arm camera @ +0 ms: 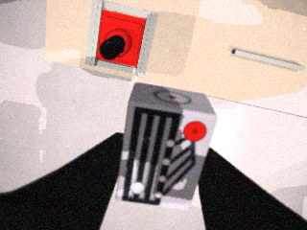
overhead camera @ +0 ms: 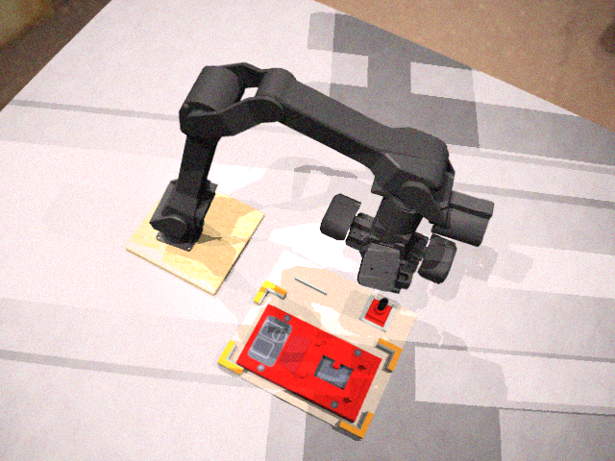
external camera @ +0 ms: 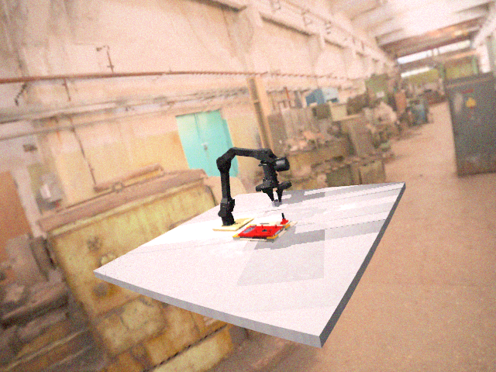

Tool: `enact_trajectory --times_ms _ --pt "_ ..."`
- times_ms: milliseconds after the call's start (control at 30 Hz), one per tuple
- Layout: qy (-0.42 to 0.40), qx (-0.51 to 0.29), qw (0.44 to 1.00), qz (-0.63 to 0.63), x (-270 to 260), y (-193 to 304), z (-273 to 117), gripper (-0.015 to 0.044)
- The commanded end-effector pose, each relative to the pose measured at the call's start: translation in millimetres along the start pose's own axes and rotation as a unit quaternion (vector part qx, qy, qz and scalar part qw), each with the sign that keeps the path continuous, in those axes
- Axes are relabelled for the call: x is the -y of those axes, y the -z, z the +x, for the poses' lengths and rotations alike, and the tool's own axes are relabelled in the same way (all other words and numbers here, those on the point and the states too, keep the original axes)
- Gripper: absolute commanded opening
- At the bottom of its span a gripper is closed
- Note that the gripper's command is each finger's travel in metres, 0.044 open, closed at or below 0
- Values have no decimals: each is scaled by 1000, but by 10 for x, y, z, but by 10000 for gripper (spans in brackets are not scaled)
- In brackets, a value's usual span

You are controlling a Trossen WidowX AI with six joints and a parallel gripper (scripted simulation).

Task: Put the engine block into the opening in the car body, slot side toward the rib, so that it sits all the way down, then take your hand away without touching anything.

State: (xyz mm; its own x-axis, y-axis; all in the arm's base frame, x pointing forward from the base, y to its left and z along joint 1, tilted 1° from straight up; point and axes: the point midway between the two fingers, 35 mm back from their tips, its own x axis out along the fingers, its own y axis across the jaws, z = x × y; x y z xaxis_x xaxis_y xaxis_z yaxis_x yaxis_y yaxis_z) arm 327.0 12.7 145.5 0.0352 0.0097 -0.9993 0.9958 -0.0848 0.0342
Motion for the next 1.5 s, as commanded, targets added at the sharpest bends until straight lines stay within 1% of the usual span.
enact_trajectory --times_ms 0,367,733,1100,1467 --pt "0 -2 998 -59 -29 -113 41 0" --pt "0 -1 979 -204 -84 -402 131 0" --pt "0 0 939 -345 -115 -700 219 0" --pt "0 0 878 -478 -120 -1004 306 0" --pt "0 1 799 -601 -102 -1313 394 0"
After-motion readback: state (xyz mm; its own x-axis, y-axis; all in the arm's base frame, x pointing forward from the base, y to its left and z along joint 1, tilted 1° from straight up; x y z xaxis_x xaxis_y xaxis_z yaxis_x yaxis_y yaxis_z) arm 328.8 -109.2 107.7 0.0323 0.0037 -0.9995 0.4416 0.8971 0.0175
